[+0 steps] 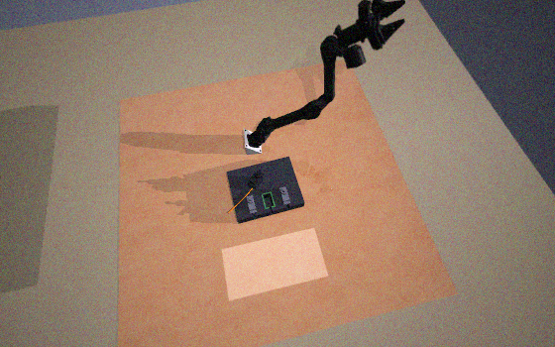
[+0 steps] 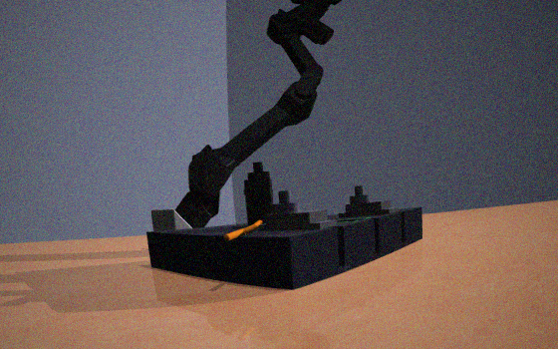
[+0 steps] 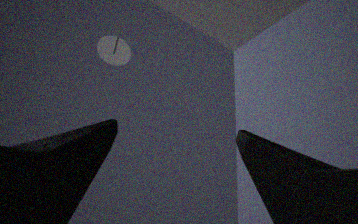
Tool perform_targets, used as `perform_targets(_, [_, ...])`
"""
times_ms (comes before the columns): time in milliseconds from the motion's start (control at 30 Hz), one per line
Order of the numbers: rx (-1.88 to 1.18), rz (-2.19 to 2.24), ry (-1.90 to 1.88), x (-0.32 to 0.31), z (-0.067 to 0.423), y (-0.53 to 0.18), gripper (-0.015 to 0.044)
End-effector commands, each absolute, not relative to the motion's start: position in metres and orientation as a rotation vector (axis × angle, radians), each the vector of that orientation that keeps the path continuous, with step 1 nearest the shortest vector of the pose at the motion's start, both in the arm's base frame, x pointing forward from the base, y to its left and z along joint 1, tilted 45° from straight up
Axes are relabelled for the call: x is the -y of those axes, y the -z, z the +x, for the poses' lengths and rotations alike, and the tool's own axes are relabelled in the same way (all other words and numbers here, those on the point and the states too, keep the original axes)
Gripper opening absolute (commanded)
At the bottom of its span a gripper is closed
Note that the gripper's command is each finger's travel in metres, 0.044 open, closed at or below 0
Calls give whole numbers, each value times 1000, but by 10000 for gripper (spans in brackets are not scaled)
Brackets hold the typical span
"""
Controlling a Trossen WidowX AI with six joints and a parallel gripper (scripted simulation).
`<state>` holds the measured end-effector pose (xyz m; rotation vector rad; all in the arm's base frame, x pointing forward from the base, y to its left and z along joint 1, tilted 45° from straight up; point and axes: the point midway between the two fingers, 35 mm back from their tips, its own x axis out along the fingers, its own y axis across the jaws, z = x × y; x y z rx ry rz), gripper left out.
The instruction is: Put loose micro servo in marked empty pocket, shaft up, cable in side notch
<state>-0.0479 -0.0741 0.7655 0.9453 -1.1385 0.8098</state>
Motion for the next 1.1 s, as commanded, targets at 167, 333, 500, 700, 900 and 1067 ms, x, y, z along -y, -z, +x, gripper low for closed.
perform_targets(167, [1190,1091,-902,102,-65,-763,440])
perform_targets(333, [1239,1212,-974,128,-79,-759,440])
perform_targets(500, [1262,1281,-1029,144,-84,-755,440])
perform_targets(700, [1275,1328,-1074,154,-85,-753,440])
perform_targets(900, [1302,1398,-1108,171,-89,-749,440])
perform_targets(1067, [1335,1495,-1163,193,-94,-742,440])
